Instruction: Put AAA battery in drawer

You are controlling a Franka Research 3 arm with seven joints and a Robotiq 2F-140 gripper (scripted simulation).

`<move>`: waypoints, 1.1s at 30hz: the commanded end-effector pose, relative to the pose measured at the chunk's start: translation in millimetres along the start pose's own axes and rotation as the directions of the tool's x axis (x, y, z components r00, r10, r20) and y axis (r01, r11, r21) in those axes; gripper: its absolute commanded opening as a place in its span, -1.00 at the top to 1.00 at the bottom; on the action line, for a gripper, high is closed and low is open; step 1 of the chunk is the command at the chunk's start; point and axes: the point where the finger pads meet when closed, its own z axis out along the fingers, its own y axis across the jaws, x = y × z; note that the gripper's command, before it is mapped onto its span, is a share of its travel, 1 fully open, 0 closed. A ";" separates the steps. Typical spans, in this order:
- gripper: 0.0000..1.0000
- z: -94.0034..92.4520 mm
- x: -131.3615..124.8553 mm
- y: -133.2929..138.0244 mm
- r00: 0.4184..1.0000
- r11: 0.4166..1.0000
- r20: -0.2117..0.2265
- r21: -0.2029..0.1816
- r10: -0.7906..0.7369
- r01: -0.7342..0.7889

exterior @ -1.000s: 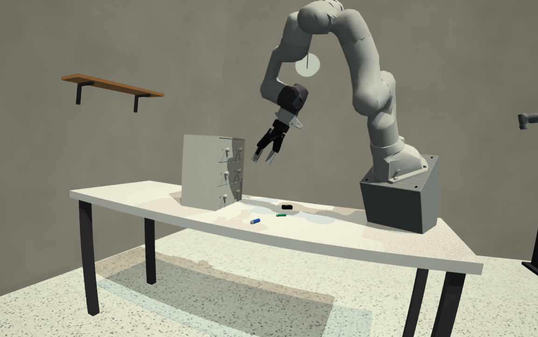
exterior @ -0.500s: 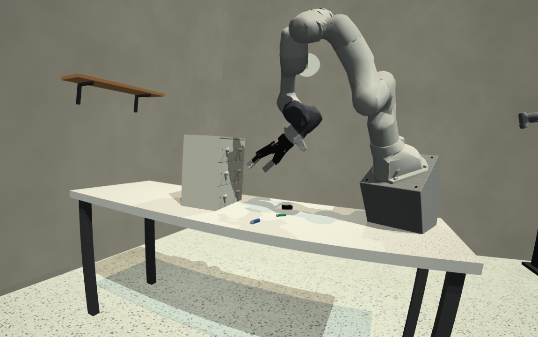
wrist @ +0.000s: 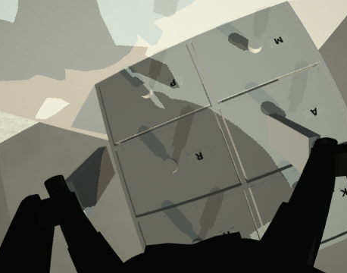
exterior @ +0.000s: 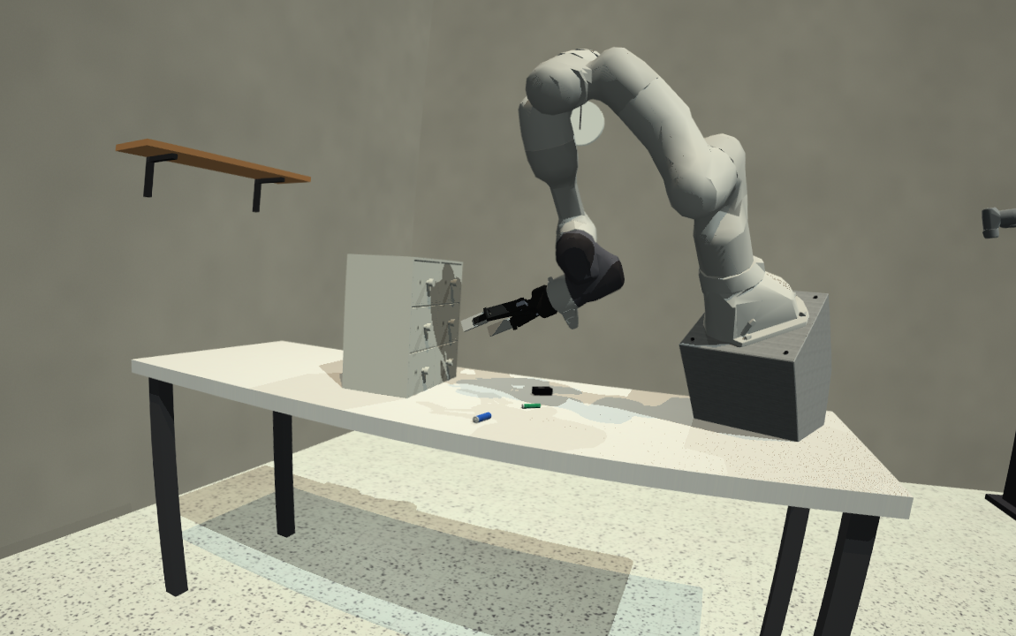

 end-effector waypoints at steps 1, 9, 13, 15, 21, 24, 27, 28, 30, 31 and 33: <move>-1.00 13.8 -17.1 14.8 0.964 0.979 0.196 -0.062 -0.177 0.192; -1.00 19.3 -15.2 14.7 0.949 0.978 0.260 -0.063 -0.177 0.200; -1.00 20.1 -15.0 14.7 0.947 0.978 0.268 -0.063 -0.177 0.200; -1.00 20.2 -14.9 14.7 0.947 0.978 0.269 -0.063 -0.176 0.200; -1.00 20.4 -14.8 14.6 0.946 0.978 0.271 -0.063 -0.176 0.200; -1.00 20.4 -14.8 14.6 0.946 0.978 0.271 -0.063 -0.176 0.200; -1.00 20.4 -14.8 14.6 0.946 0.978 0.271 -0.063 -0.176 0.200; -1.00 20.4 -14.8 14.6 0.946 0.978 0.271 -0.063 -0.176 0.200; -1.00 20.4 -14.8 14.6 0.946 0.978 0.271 -0.063 -0.176 0.200; -1.00 20.4 -14.8 14.6 0.946 0.978 0.271 -0.063 -0.176 0.200; -1.00 20.4 -14.8 14.6 0.946 0.978 0.271 -0.063 -0.176 0.200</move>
